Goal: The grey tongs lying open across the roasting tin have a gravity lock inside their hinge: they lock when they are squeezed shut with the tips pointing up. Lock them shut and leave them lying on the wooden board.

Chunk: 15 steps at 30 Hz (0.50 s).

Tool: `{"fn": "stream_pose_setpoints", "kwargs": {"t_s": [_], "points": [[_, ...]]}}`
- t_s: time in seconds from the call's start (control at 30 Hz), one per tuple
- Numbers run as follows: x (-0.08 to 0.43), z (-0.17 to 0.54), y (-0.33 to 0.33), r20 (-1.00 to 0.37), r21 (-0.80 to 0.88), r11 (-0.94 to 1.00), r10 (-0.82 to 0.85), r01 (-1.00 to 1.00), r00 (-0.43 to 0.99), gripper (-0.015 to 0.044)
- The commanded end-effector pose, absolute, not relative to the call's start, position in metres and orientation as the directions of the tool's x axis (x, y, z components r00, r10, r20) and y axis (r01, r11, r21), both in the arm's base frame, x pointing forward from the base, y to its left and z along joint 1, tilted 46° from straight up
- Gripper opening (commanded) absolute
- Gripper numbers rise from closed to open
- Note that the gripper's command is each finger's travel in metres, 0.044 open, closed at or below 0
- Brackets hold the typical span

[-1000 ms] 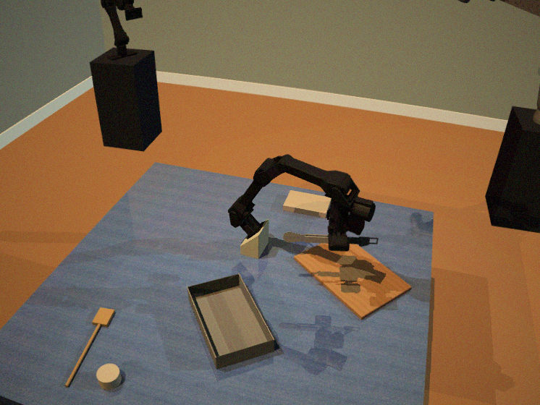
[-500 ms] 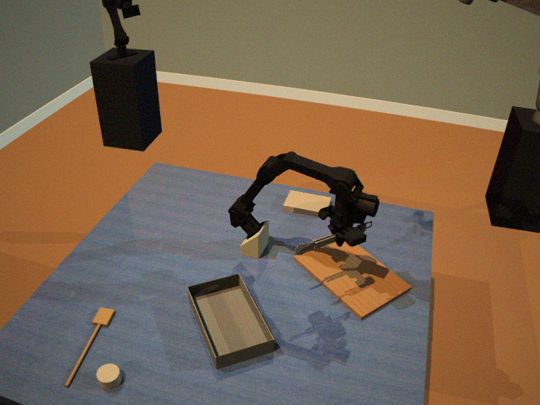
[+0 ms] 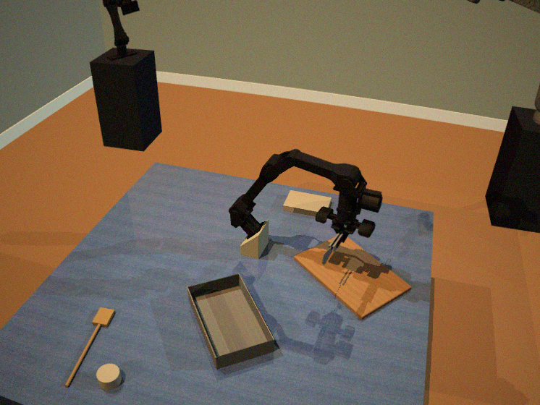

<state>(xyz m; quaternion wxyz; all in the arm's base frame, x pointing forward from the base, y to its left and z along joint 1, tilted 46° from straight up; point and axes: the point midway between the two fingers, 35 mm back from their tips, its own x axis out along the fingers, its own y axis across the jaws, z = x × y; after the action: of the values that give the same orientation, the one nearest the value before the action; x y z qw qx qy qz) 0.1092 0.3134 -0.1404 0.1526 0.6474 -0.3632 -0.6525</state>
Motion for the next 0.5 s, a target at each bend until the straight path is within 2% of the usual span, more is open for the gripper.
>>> {"fn": "stream_pose_setpoints", "kwargs": {"t_s": [0.0, 0.47], "points": [[0.102, -0.142, 0.316, -0.735, 0.678, -0.722, -0.668, -0.136, -0.117, -0.015], [0.077, -0.147, 0.32, -0.731, 0.592, -0.711, -0.672, 0.38, -0.119, -0.015]]}}
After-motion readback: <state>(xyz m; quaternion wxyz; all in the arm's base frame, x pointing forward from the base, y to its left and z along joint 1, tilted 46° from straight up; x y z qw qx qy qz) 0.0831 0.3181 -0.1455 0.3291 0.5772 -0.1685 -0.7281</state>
